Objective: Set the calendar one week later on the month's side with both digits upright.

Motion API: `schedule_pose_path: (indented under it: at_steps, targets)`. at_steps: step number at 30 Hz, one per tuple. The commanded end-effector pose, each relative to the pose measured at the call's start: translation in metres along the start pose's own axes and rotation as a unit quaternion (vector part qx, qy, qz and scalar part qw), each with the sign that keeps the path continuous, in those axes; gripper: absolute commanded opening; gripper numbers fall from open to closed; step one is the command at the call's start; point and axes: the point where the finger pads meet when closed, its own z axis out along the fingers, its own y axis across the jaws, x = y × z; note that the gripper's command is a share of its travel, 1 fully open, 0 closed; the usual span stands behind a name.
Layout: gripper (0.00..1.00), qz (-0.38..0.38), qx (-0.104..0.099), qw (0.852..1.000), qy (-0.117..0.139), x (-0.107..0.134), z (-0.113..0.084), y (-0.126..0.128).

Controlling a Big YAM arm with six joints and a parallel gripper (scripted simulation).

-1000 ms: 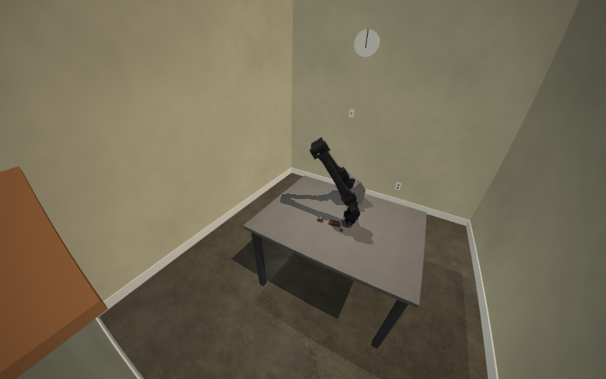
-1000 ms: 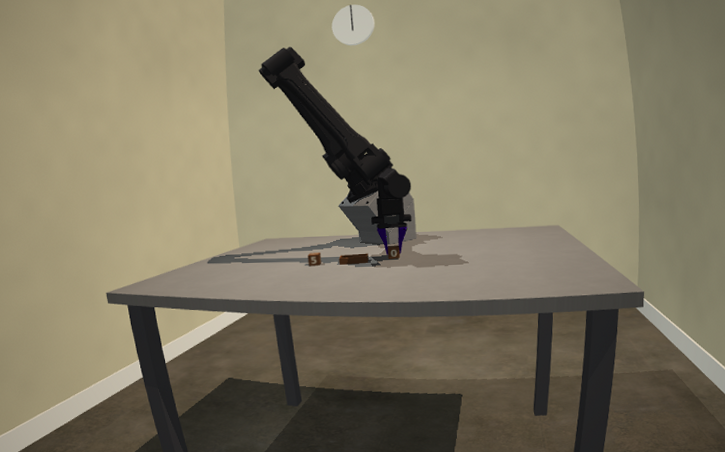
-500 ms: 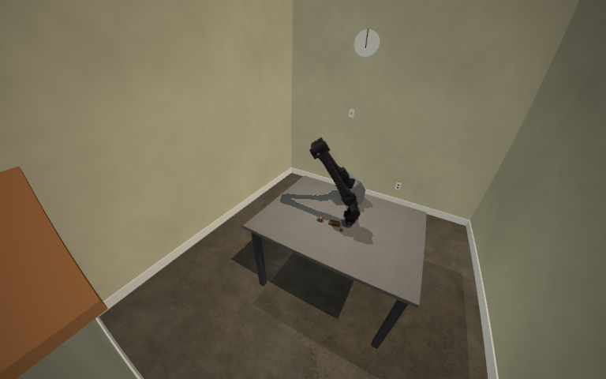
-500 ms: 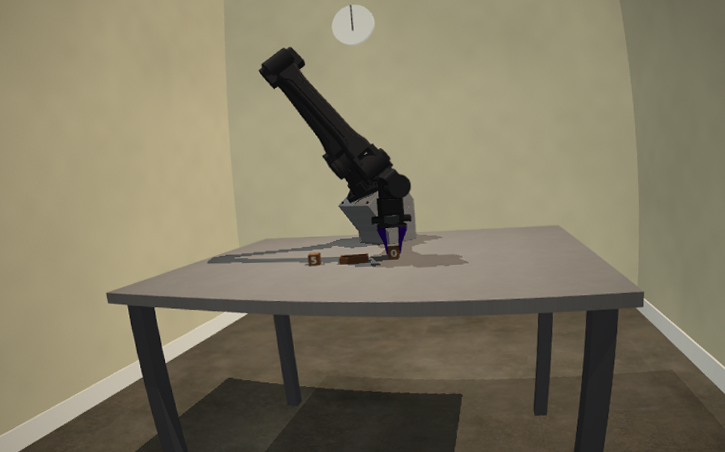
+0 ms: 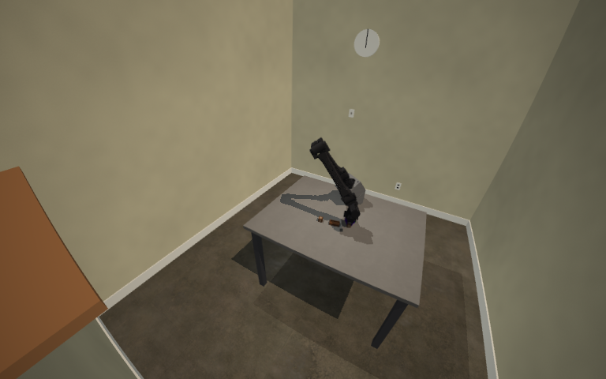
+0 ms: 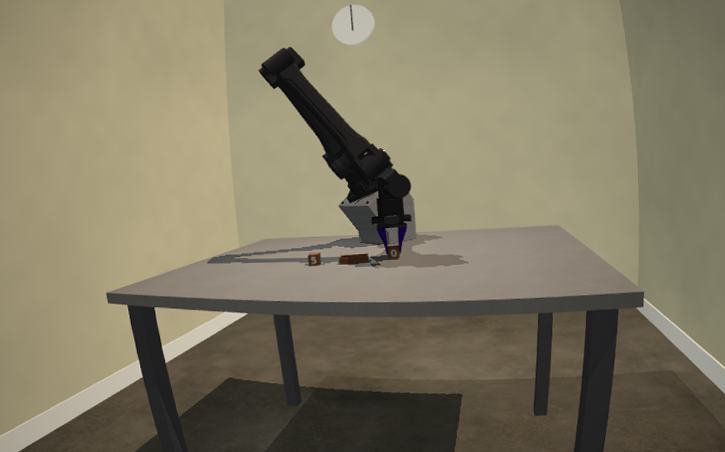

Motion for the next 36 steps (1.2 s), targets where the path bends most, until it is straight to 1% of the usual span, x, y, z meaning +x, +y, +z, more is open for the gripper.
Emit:
schedule_pose_path:
  at_steps: [1, 24, 33, 34, 36]
  targets:
    - [0.26, 0.005, -0.006, 1.000, -0.015, -0.0158, -0.0060, 0.0041]
    - [0.26, 0.004, -0.005, 1.000, -0.014, -0.0156, -0.0056, 0.0040]
    - [0.26, 0.004, -0.003, 1.000, -0.011, -0.0138, 0.0009, 0.0032]
    - [0.26, 0.002, -0.002, 1.000, -0.006, -0.0115, 0.0013, 0.0016]
    - [0.26, 0.003, -0.002, 1.000, -0.008, -0.0123, 0.0028, 0.0017]
